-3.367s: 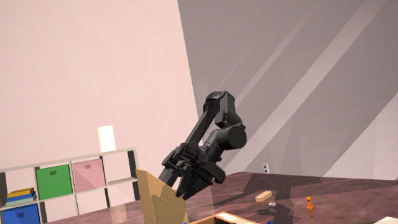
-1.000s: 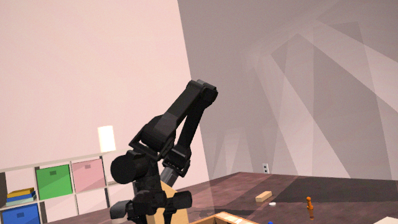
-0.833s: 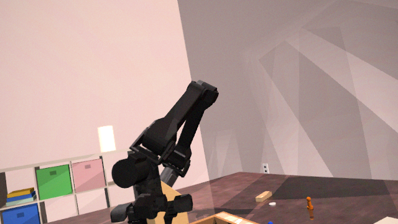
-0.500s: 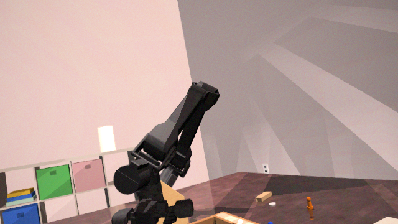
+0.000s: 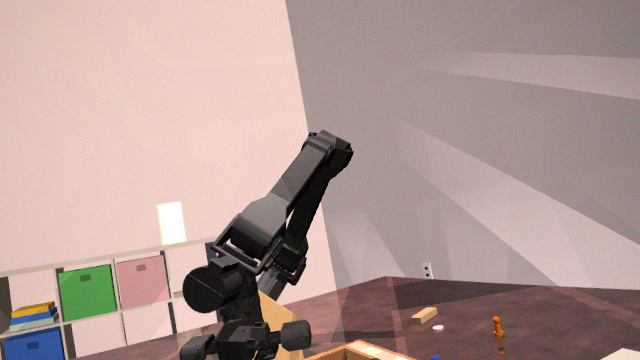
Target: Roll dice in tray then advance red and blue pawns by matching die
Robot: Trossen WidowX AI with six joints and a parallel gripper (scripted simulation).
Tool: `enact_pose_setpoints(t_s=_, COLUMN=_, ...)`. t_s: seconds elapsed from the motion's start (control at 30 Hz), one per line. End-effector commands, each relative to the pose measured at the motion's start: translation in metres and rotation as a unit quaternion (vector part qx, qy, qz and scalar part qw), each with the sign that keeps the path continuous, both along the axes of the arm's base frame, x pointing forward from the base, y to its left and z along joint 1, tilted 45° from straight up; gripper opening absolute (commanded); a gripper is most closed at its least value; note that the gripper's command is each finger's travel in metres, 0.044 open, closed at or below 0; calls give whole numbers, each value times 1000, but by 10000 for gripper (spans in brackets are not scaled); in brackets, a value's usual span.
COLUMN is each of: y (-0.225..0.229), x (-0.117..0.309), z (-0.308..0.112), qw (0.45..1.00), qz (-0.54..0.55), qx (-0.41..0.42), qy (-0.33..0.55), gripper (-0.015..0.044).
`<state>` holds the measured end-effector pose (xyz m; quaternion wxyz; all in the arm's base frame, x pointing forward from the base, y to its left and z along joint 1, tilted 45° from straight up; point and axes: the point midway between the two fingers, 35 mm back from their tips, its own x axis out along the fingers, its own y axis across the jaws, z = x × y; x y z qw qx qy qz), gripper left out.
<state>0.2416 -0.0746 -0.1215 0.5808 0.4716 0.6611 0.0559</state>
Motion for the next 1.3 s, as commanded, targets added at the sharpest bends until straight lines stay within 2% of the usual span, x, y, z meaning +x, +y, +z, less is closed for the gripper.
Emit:
enact_pose_setpoints(t_s=0.0, y=-8, x=1, z=6, qw=1000, qz=-2, qx=0, qy=0, gripper=0)
enact_pose_setpoints(t_s=0.53, y=-89, x=-11, z=89, qw=1000, qz=-2, qx=-2, qy=1, gripper=0)
enact_pose_setpoints(t_s=0.7, y=-90, x=-3, z=87, qw=1000, qz=-2, qx=-3, qy=1, gripper=0)
enact_pose_setpoints(t_s=1.27, y=-72, x=98, z=50, qw=1000, qz=-3, qx=-4, qy=-2, gripper=0)
